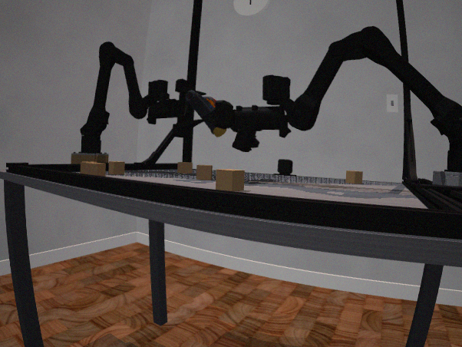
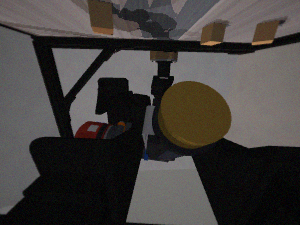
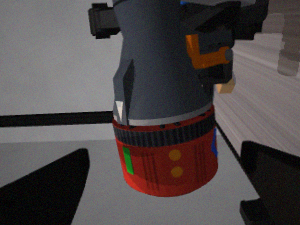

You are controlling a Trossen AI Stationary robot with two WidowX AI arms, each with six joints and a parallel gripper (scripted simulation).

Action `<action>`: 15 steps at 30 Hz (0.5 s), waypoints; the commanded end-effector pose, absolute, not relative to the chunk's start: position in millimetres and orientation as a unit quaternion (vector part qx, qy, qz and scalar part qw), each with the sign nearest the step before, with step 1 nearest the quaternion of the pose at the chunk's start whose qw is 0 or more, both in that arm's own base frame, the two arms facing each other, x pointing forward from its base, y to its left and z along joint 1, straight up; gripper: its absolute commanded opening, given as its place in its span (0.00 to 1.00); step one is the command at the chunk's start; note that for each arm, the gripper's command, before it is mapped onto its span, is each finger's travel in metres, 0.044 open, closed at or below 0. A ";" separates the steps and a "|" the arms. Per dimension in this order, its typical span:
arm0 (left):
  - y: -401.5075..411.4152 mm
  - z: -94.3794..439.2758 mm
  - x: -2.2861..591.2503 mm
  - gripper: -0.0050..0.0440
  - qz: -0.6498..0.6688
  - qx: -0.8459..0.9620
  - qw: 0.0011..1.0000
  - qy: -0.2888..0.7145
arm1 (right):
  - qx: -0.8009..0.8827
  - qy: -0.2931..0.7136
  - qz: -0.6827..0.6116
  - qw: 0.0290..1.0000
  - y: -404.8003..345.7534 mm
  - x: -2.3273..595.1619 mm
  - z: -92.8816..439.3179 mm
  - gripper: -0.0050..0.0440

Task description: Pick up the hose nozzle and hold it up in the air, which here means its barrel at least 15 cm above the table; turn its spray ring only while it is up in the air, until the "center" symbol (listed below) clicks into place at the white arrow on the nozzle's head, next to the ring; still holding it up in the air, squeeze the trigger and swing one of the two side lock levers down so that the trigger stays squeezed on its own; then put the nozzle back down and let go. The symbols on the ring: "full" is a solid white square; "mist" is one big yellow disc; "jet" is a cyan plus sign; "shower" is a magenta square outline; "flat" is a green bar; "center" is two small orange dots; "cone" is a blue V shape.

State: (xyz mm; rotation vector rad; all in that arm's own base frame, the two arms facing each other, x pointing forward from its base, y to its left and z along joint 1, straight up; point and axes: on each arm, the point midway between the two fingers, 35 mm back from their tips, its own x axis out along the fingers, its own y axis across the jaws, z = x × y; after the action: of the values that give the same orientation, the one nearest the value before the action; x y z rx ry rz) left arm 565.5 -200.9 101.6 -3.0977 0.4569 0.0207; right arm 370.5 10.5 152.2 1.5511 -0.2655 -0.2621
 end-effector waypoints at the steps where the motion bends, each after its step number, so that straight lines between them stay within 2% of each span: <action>1: -200.9 105.1 565.7 0.10 0.000 -0.989 0.000 0.145 | 0.697 -0.118 -0.118 0.697 9.2 378.6 151.4 0.92; 15: -200.9 105.1 565.7 0.10 0.000 -0.989 0.000 0.145 | 0.697 -0.118 -0.118 0.697 2.9 396.9 151.4 0.92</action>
State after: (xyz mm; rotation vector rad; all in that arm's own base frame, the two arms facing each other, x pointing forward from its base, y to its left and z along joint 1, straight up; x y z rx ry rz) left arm 565.5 -200.9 101.6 -3.0977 0.4569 0.0209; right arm 390.5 4.1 152.8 1.5512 -0.2657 -0.2615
